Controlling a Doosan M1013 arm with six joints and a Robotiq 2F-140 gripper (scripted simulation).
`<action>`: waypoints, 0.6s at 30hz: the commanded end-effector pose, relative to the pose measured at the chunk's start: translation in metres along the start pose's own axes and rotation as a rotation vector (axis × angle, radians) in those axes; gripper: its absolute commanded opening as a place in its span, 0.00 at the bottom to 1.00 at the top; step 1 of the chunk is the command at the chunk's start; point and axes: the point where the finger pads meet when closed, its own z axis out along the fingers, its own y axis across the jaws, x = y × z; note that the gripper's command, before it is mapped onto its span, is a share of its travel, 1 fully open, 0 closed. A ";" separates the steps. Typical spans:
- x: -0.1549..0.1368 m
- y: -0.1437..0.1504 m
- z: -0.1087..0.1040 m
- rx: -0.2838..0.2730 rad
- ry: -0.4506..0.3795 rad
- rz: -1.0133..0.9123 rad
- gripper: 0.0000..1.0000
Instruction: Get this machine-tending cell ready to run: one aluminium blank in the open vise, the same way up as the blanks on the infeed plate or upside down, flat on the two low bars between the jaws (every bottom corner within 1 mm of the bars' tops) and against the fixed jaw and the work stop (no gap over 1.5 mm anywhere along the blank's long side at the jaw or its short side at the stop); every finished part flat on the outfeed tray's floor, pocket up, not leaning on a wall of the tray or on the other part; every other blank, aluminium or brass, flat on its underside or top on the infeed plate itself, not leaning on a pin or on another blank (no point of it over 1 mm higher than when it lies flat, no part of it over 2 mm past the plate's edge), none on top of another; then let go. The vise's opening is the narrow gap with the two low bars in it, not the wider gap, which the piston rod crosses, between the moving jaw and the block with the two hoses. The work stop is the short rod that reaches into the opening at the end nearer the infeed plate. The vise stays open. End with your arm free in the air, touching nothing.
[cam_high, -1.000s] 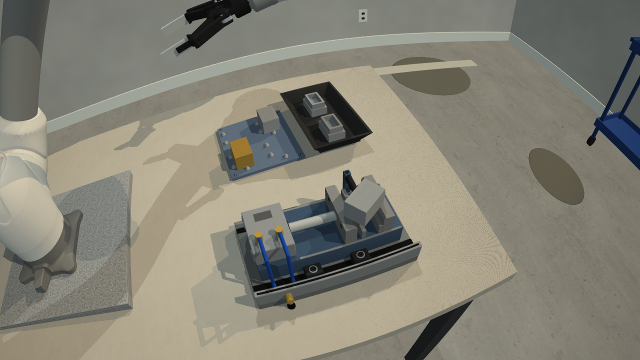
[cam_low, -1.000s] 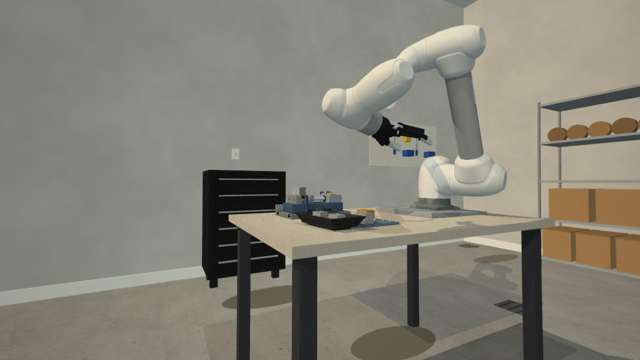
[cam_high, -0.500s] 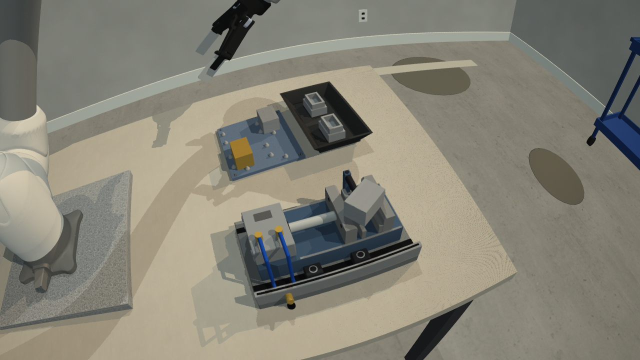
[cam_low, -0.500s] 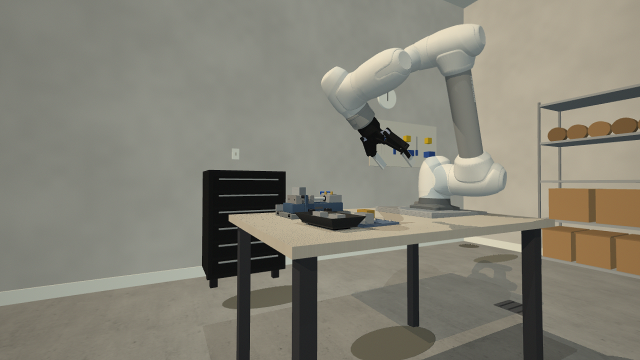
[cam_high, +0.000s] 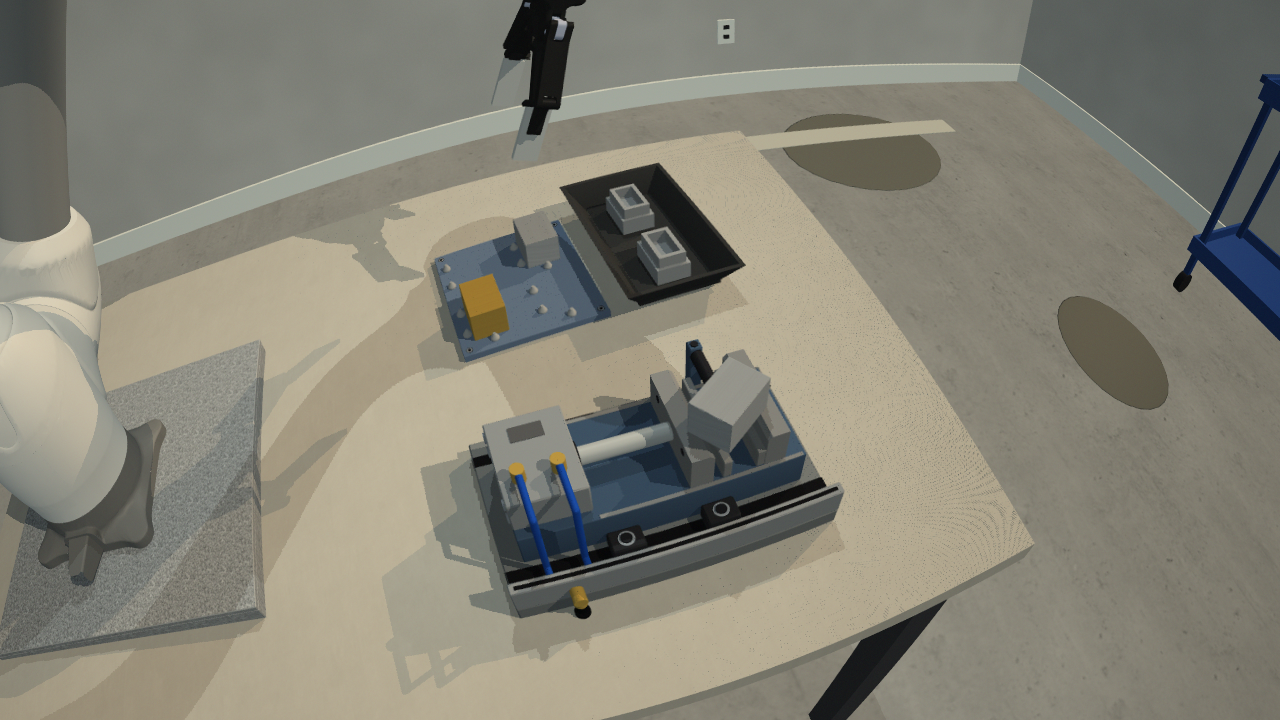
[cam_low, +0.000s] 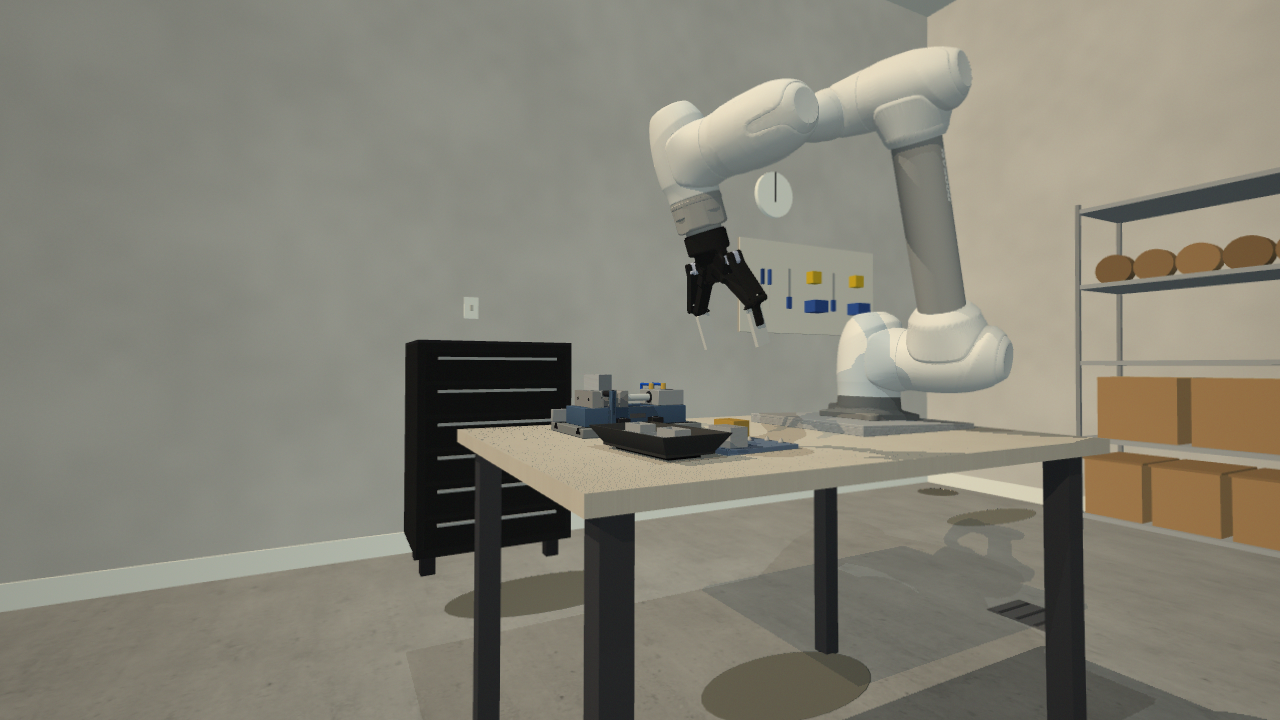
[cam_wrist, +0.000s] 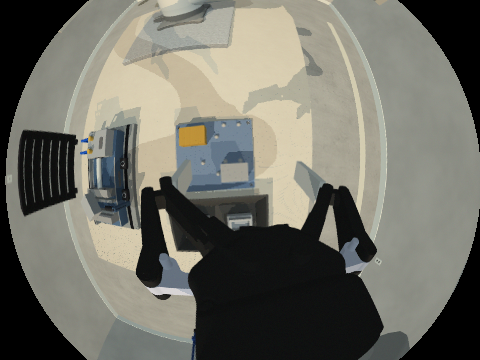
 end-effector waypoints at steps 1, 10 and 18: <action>-0.040 -0.007 -0.019 0.000 -0.151 0.001 1.00; -0.087 -0.016 -0.052 0.002 -0.332 -0.001 1.00; -0.087 -0.016 -0.052 0.002 -0.332 -0.001 0.00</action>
